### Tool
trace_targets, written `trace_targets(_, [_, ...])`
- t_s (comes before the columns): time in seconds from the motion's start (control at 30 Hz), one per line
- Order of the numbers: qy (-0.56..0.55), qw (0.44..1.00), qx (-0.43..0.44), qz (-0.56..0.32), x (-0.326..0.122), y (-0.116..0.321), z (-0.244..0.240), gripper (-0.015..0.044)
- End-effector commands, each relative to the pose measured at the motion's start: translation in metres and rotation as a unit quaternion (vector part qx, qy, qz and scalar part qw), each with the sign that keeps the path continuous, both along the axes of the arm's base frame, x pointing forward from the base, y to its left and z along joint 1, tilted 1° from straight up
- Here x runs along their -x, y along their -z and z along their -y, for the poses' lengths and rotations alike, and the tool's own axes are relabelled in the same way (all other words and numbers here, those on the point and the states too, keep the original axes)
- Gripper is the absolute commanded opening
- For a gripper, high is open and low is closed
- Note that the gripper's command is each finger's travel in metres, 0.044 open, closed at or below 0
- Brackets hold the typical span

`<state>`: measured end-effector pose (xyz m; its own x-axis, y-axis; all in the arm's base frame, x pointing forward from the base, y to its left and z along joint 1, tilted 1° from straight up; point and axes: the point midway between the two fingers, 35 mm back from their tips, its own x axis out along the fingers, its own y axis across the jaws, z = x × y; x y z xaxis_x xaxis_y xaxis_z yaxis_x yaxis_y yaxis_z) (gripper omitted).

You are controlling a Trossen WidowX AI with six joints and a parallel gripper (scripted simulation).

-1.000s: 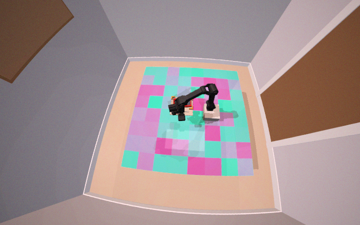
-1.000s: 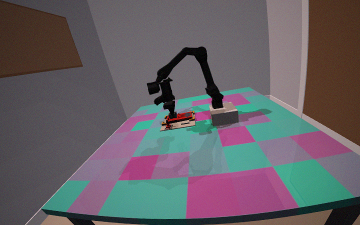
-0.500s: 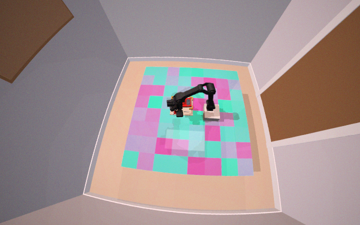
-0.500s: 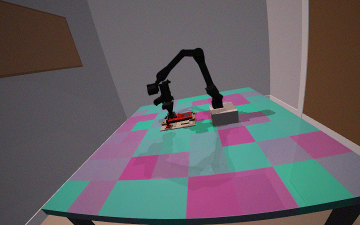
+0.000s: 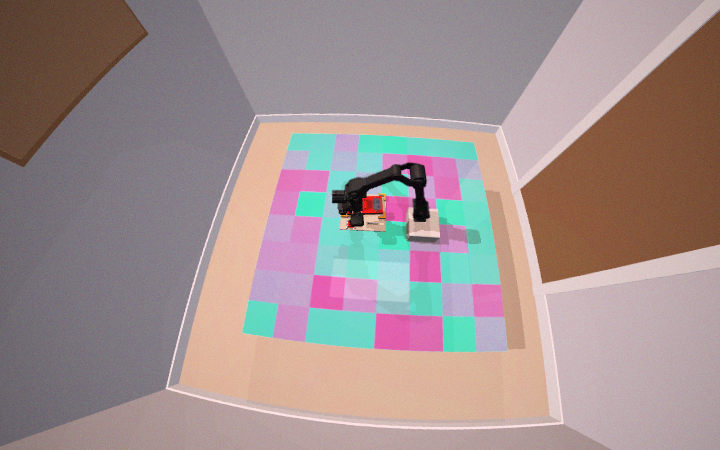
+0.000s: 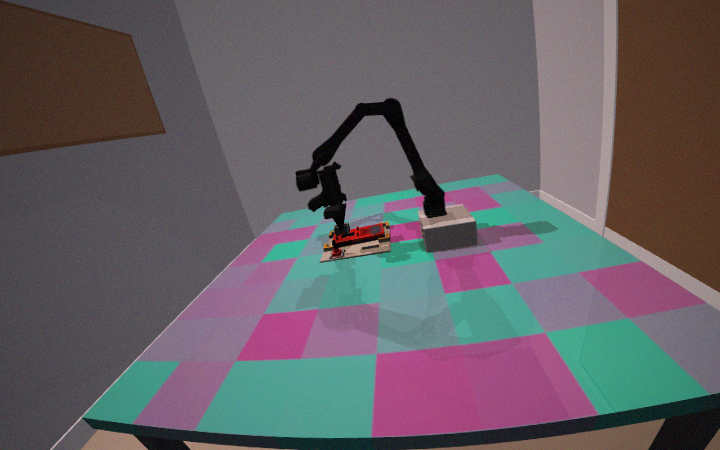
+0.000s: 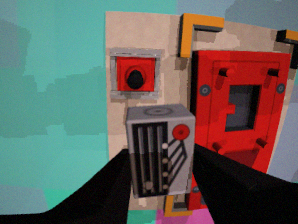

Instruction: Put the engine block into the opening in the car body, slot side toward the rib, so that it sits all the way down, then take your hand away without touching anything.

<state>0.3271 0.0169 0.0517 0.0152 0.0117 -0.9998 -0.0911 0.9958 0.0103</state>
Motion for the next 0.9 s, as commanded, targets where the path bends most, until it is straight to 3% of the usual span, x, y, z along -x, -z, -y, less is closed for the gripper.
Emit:
trace_targets(0.0, [0.000,1.000,0.002,0.001,-0.003,0.004,0.012,0.0000])
trace_targets(0.87, [0.005,1.000,0.004,0.002,-0.009,0.029,0.092,0.0000])
